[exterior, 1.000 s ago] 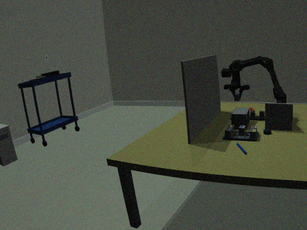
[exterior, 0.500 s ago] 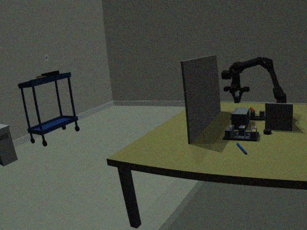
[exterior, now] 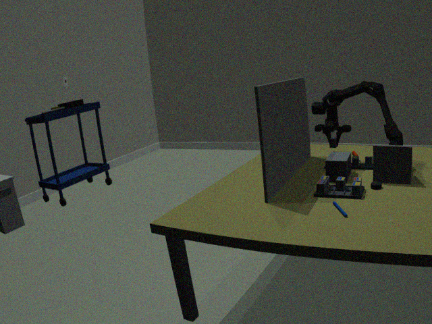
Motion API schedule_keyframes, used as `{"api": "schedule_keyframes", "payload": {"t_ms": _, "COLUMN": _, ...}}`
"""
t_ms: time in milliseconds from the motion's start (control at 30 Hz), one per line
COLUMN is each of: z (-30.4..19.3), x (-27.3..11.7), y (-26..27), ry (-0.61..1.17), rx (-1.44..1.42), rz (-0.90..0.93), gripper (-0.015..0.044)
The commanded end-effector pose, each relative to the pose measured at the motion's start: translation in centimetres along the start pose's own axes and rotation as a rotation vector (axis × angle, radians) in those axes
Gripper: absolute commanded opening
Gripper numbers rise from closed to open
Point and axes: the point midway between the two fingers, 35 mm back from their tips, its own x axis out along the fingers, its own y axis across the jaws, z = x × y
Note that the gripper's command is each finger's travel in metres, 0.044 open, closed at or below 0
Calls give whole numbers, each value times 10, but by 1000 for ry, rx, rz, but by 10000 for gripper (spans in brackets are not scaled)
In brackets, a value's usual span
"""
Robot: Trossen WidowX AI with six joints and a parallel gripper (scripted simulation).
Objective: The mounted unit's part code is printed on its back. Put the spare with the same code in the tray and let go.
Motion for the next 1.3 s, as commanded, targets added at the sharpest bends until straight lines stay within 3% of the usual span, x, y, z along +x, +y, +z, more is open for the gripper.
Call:
{"api": "schedule_keyframes", "payload": {"t_ms": 0, "z": 1, "x": 3, "y": -1, "ry": 1, "rx": -6, "rz": -3, "gripper": 0}}
{"api": "schedule_keyframes", "payload": {"t_ms": 1267, "z": 0, "x": 39, "y": 0, "ry": 4, "rx": -6, "rz": -3, "gripper": 0}}
